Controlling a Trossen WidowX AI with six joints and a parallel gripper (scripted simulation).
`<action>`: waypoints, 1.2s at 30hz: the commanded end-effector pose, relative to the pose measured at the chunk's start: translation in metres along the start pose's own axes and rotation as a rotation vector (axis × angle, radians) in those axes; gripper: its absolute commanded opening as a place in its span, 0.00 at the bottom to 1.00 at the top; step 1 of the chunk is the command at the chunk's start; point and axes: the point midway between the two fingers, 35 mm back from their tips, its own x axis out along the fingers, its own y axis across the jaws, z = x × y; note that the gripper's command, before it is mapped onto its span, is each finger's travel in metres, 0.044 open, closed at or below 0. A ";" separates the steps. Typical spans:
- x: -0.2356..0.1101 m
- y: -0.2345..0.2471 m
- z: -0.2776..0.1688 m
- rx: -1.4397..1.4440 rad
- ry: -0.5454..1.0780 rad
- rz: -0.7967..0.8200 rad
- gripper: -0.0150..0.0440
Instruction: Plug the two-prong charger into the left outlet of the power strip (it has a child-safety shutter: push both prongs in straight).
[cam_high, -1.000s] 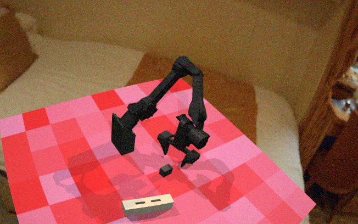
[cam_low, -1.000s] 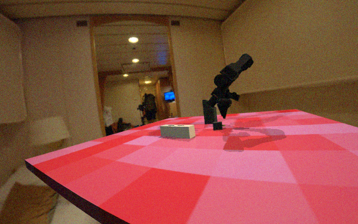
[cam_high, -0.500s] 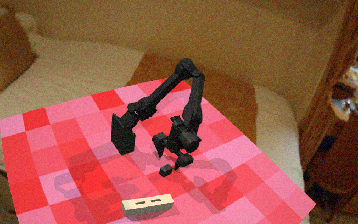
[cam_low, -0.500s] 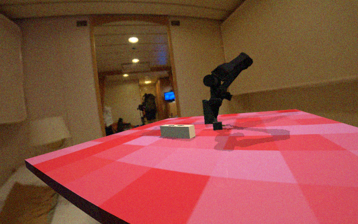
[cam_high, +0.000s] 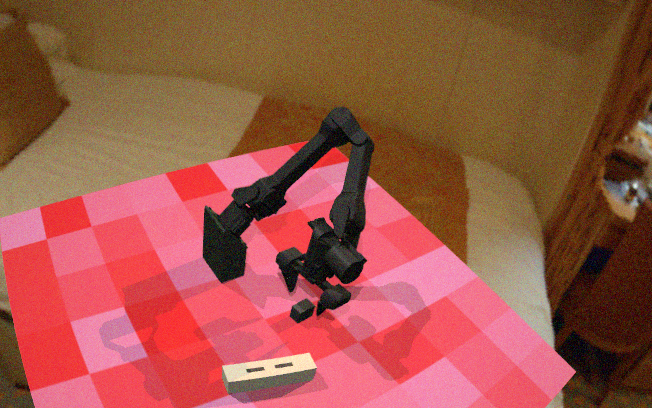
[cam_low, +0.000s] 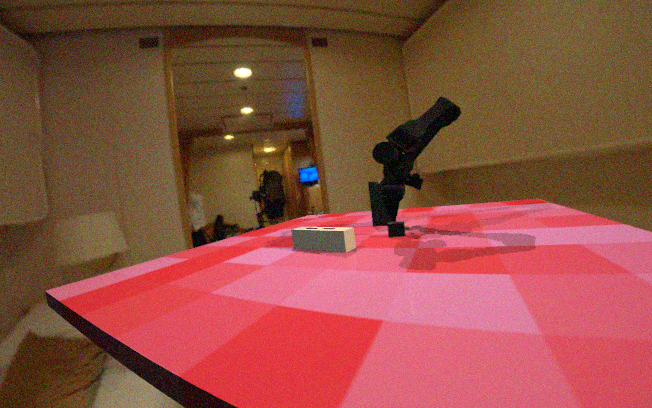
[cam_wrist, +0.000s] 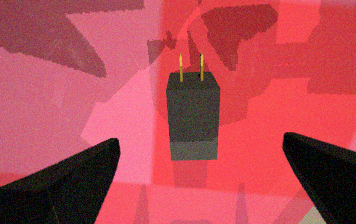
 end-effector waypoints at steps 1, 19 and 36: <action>0.007 0.002 0.000 0.010 -0.004 0.008 1.00; 0.036 0.002 0.002 0.010 -0.005 0.008 1.00; 0.043 0.001 0.005 0.000 -0.007 0.001 0.64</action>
